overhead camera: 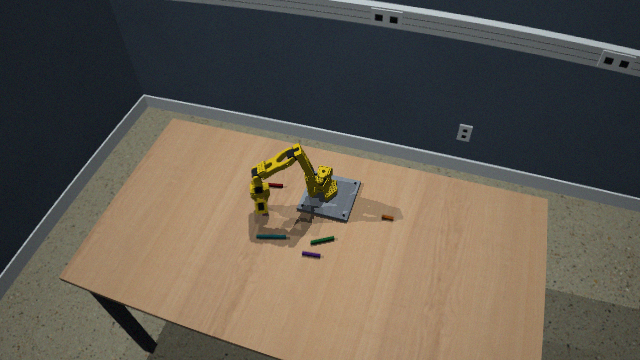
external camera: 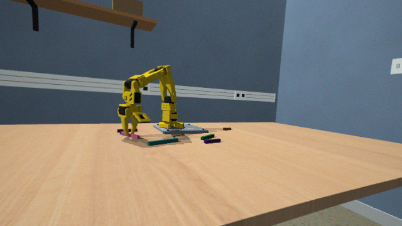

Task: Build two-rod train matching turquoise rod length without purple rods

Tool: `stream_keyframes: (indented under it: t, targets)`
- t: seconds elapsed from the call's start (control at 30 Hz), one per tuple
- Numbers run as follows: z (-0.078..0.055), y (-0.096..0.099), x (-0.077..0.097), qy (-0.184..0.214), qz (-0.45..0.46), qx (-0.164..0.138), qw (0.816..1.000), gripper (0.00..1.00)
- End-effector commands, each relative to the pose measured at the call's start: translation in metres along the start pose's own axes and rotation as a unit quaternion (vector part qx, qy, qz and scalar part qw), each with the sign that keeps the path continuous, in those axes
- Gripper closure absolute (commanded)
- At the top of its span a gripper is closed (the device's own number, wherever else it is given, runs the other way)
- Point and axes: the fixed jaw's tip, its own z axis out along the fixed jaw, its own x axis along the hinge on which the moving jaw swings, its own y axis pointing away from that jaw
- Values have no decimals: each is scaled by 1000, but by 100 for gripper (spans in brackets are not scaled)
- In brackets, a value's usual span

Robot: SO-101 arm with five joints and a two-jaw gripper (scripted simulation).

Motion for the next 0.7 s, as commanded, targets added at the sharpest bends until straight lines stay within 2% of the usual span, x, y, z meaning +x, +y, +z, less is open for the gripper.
stream_keyframes:
  t: [0.0,0.33,0.67]
  targets:
    - [0,-1,1,-1,-2,-1,1000,91]
    - [0,-1,1,-1,-2,-1,1000,84]
    - [0,-1,1,-1,-2,-1,1000,83]
